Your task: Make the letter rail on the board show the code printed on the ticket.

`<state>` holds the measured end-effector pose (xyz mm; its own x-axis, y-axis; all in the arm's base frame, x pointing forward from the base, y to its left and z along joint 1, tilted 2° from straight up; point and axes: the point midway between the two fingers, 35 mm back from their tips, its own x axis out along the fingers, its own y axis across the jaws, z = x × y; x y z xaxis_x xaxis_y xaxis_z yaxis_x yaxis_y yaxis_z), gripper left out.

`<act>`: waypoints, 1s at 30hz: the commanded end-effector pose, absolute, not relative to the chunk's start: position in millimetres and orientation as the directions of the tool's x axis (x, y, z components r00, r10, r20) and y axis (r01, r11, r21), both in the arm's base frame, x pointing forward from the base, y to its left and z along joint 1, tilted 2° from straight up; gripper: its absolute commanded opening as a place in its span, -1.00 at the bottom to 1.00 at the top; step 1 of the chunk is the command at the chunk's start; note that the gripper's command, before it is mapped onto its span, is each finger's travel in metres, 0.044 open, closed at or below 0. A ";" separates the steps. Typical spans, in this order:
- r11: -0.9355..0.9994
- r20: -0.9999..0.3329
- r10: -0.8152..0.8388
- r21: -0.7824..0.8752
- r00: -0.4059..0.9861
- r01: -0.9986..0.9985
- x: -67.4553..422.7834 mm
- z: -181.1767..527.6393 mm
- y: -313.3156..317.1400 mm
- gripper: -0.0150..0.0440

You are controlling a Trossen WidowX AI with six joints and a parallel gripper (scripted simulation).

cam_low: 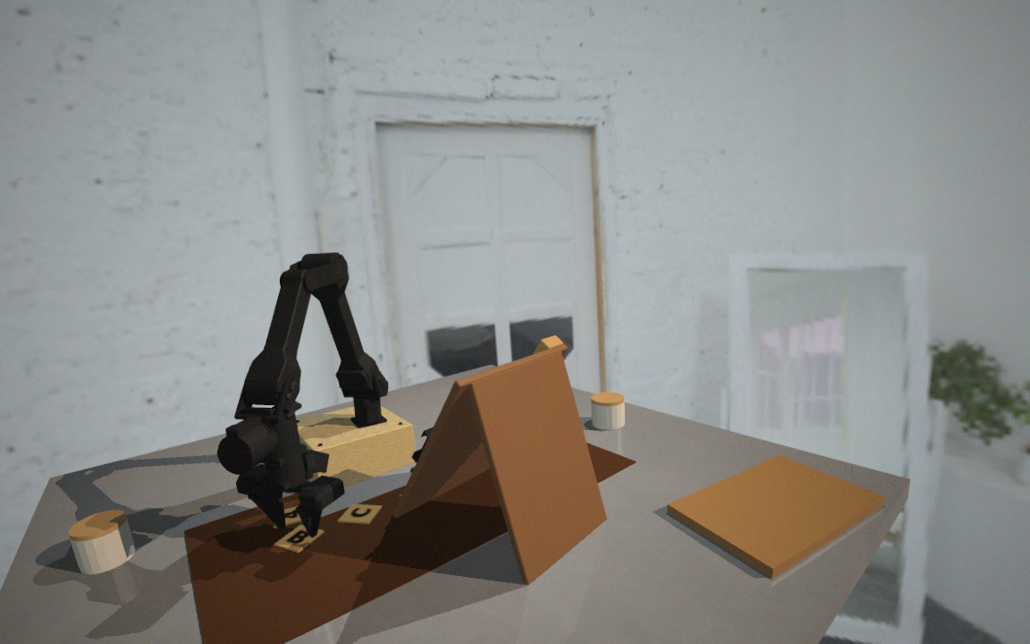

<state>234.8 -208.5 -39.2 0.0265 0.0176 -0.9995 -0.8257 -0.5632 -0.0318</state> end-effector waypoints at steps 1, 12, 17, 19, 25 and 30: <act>-0.567 -1.000 0.019 -0.028 0.021 -0.823 233.6 -46.3 -207.9 0.66; -0.567 -1.000 0.019 -0.028 0.021 -0.823 233.6 -53.5 -207.7 0.66; -0.567 -1.000 0.019 -0.028 0.020 -0.823 233.6 -53.5 -207.7 0.57; -0.567 -1.000 0.019 -0.028 0.020 -0.823 233.6 -53.5 -207.7 0.53; -0.567 -1.000 0.019 -0.028 0.020 -0.823 233.6 -53.5 -207.7 0.39; -0.567 -1.000 0.019 -0.028 0.021 -0.823 233.9 -52.7 -207.6 0.21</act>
<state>233.9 -207.6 -53.2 0.0220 0.0207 -0.9995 -0.8249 -0.5645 -0.0298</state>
